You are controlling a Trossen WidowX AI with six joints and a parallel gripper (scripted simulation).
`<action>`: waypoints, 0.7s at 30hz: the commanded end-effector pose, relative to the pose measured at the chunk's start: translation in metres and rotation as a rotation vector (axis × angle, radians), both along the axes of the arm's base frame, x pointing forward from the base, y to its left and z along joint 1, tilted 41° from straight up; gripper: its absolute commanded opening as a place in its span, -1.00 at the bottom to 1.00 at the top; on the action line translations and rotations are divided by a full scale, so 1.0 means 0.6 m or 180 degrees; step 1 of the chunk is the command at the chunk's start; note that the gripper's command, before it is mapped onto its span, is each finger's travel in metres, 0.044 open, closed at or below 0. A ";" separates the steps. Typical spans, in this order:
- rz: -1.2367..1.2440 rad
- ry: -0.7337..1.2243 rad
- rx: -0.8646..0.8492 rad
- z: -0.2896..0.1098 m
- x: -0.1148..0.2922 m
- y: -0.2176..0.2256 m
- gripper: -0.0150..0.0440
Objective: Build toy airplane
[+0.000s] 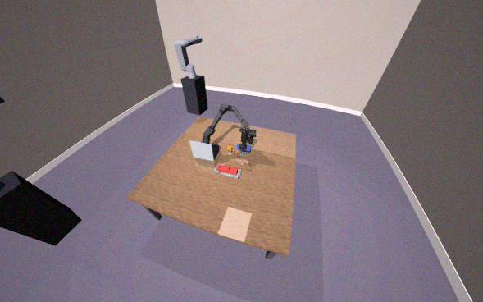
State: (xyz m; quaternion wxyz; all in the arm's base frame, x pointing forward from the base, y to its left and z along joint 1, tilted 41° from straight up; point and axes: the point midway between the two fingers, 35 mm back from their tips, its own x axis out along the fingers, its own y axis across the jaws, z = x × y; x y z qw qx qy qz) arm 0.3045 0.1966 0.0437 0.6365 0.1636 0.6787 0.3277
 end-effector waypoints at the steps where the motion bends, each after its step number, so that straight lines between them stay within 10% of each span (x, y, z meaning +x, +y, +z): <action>1: -0.0014 -0.0047 0.0025 0.025 0.008 -0.016 -0.49; 21: -0.0049 -0.0022 0.0039 0.095 0.009 -0.077 -0.49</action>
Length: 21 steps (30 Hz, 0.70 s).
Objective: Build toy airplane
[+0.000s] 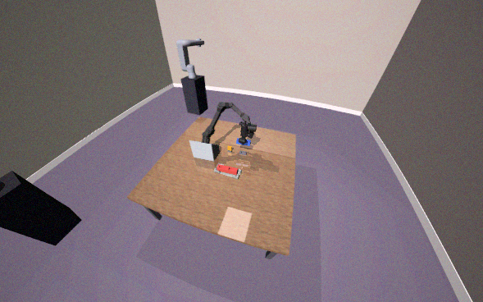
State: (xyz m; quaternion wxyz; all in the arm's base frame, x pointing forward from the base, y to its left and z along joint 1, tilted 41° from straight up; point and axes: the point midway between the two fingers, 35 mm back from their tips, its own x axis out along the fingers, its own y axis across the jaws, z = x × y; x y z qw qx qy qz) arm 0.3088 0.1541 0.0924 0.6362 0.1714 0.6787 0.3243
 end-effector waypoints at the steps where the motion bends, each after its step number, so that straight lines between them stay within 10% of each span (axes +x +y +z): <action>1: -0.0003 -0.0044 0.0022 0.014 0.002 -0.006 -0.49; 21: 0.0571 -0.0536 0.0063 -0.059 0.022 -0.066 -0.49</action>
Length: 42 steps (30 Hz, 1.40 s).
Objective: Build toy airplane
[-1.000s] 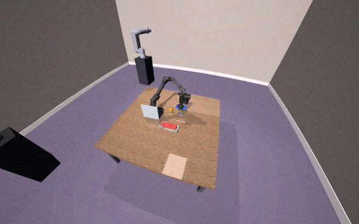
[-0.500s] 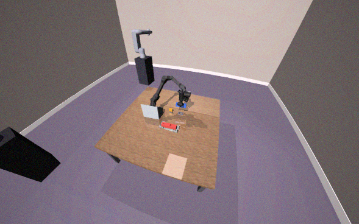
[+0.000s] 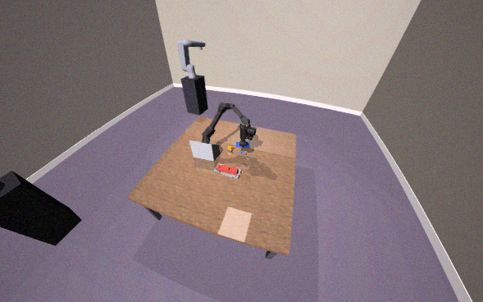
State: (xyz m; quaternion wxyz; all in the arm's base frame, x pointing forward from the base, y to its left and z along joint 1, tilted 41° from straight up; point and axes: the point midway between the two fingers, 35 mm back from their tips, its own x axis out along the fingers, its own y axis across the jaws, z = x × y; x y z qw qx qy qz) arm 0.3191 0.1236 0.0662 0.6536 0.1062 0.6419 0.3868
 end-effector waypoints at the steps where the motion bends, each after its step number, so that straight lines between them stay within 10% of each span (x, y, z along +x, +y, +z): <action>1: 0.0153 -0.0146 0.0003 -0.019 0.006 -0.019 -0.49; 42: 0.1979 -0.1671 0.0241 -0.187 0.003 -0.168 -0.49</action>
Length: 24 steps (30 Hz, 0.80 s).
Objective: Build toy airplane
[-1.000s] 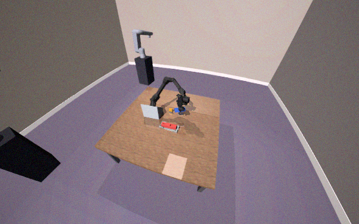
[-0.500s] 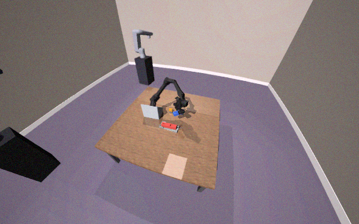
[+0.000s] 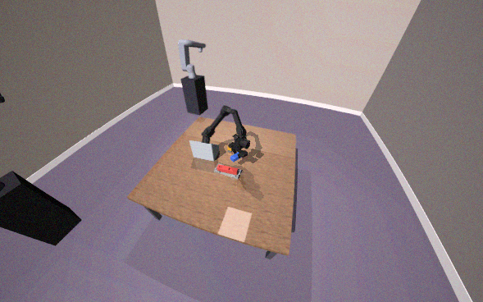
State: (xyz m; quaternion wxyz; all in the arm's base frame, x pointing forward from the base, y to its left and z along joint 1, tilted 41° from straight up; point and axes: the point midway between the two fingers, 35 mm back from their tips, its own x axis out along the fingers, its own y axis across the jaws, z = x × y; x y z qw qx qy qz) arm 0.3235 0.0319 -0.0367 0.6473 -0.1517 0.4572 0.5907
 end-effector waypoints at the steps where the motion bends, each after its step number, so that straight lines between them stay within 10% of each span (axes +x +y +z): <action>1: 0.0190 -0.0156 0.0024 -0.020 -0.005 -0.018 -0.49; 24: 0.1262 -0.1027 0.0237 -0.110 -0.047 -0.090 -0.49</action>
